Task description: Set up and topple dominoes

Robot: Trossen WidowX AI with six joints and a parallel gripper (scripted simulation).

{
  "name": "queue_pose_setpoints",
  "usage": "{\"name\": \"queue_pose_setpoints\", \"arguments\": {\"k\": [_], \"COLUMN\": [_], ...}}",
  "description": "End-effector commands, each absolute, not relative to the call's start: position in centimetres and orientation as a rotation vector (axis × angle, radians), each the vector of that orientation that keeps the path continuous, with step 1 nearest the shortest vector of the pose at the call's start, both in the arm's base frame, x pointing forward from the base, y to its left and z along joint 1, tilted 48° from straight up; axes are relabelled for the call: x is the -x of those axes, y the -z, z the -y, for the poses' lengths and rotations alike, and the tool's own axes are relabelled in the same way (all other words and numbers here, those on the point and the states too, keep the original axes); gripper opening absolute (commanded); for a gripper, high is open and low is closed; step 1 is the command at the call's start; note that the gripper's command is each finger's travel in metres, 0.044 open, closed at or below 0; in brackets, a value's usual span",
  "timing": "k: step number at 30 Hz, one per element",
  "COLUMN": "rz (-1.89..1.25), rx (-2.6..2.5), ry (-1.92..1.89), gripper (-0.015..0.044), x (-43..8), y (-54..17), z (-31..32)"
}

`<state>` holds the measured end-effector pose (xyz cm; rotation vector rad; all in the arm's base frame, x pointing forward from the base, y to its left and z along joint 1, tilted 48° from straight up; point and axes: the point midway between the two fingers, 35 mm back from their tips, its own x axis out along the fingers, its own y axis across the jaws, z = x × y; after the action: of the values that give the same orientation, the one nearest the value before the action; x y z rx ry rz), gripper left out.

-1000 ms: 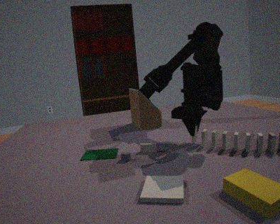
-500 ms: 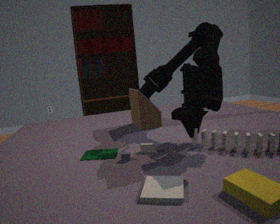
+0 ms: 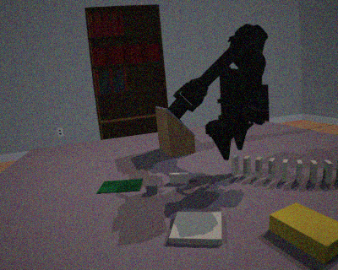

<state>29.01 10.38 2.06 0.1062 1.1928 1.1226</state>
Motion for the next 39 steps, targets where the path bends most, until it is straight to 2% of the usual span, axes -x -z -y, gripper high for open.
{"name": "queue_pose_setpoints", "arguments": {"k": [1,5,13,22,32,39], "rz": [-1.18,-1.178,-1.173,-0.92,-0.907,-0.905], "rx": [-0.09,-0.095,-0.088,0.227,0.242,0.24], "ry": [-1.104,-1.112,-1.118,-1.334,-1.343,-1.344], "gripper": [0.044,0.044,0.044,0.044,0.044,0.044], "x": [-29.9,-29.4,-29.5,-29.1,-29.0,-29.0], "y": [-6.3,-9.2,-9.1,4.7,5.5,9.6], "z": [-5.5,-2.6,-2.4,0.9,0.9,-3.2]}}
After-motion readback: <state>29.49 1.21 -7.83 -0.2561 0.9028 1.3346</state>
